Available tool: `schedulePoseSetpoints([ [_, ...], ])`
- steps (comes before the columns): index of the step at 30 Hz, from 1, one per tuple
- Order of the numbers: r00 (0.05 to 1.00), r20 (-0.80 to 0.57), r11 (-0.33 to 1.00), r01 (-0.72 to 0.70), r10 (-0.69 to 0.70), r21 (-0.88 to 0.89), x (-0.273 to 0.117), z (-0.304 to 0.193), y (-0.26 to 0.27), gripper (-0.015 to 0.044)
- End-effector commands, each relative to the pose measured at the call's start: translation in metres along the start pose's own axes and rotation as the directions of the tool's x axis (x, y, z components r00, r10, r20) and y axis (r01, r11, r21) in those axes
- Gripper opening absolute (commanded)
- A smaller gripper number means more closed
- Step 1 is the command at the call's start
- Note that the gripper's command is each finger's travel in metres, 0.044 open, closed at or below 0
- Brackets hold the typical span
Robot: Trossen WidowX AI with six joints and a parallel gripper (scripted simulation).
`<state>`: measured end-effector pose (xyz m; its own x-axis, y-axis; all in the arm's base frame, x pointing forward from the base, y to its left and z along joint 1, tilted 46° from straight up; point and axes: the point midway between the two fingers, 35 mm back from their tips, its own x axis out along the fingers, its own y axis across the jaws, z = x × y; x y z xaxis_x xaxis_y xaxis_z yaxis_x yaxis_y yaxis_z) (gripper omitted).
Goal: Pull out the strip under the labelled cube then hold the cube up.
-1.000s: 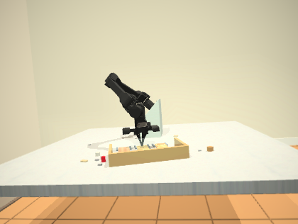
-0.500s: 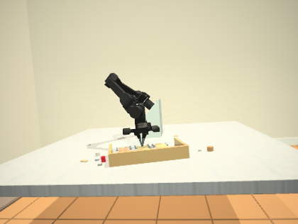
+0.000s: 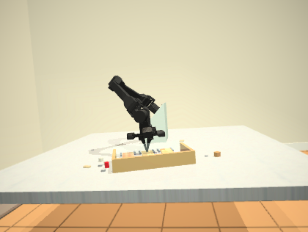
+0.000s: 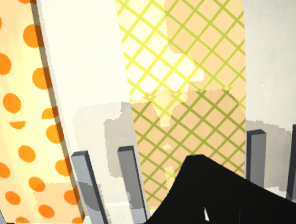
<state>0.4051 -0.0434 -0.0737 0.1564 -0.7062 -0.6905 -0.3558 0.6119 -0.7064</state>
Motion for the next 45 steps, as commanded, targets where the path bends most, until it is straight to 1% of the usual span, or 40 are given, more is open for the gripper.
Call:
schedulePoseSetpoints([
  [1, 1.0, -0.003, 1.0, 0.001, -0.001, -0.006, 0.001, -0.001, 0.001, 0.0],
  [23, 1.0, -0.003, 1.0, 0.001, -0.001, -0.006, 0.004, -0.001, 0.001, 0.0],
  [45, 1.0, -0.004, 1.0, 0.001, -0.001, -0.008, 0.005, -0.034, 0.0, 0.0],
])
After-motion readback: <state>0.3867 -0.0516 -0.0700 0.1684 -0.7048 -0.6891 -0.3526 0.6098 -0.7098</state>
